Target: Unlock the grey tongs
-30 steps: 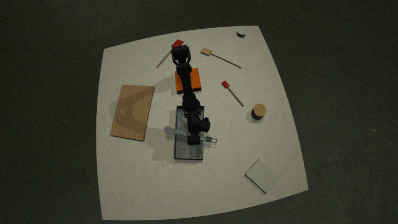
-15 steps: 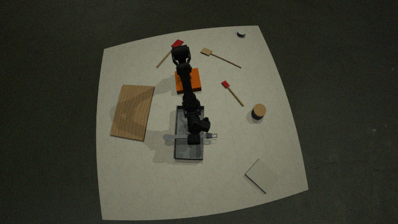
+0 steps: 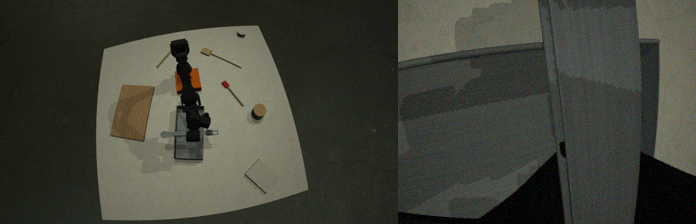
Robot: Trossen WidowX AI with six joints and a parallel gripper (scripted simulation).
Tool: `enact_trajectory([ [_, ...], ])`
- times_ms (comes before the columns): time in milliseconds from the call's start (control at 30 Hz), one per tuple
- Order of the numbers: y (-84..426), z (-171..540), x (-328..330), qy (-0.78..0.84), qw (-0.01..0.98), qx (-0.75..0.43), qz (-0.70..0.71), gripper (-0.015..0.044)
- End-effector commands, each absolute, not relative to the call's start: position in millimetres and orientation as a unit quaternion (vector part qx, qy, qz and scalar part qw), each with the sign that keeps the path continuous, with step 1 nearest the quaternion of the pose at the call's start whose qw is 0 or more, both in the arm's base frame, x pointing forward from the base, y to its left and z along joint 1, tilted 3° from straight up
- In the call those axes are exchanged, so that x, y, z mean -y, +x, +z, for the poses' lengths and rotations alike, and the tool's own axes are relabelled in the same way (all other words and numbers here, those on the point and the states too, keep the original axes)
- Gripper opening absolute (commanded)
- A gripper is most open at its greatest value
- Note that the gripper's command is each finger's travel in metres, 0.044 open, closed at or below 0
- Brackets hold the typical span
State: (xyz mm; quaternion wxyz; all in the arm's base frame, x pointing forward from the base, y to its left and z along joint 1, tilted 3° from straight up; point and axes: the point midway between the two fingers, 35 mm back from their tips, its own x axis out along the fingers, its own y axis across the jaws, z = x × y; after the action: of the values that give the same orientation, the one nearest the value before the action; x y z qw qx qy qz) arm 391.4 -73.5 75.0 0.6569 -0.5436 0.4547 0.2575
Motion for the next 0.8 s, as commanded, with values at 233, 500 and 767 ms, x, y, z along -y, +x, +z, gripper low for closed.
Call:
enact_trajectory([
  [233,391.0,84.3,73.6,-0.544,0.655,-0.456,0.259,-0.015],
  [500,395.1,83.0,73.6,-0.517,0.654,-0.48,0.274,-0.015],
  [767,399.1,81.8,73.4,-0.48,0.651,-0.511,0.291,-0.015],
])
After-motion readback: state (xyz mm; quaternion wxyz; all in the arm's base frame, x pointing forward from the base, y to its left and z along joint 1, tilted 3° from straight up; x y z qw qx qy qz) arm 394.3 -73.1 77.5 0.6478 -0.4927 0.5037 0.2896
